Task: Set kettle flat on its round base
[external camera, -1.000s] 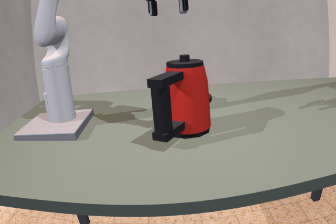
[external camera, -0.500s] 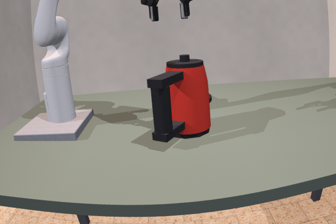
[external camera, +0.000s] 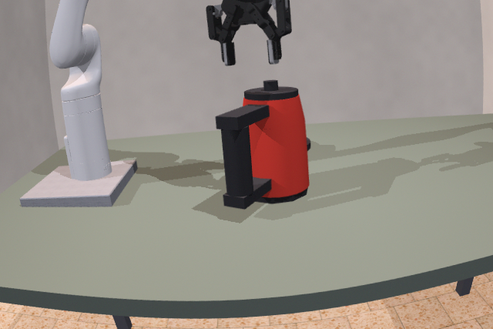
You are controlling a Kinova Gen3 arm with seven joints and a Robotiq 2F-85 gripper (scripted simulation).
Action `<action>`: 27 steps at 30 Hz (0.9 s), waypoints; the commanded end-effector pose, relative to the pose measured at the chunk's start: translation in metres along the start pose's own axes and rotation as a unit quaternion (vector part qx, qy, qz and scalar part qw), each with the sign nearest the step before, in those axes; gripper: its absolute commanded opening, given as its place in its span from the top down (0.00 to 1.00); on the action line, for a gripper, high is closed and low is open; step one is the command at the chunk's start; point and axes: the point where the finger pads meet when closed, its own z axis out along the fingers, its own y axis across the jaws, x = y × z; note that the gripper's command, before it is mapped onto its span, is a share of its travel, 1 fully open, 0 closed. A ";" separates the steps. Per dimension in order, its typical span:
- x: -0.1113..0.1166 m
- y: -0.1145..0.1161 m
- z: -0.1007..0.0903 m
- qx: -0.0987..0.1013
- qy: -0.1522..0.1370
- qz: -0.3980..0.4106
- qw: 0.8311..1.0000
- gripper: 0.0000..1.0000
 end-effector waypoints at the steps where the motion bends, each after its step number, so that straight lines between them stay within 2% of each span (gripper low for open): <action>1: -0.001 -0.002 0.013 0.005 -0.001 0.000 1.000 0.20; 7: -0.001 -0.002 0.038 0.005 -0.001 0.000 1.000 0.20; 13: -0.001 -0.002 0.053 0.005 -0.001 0.000 1.000 0.20; 27: -0.001 -0.002 0.057 0.005 -0.001 0.000 1.000 0.20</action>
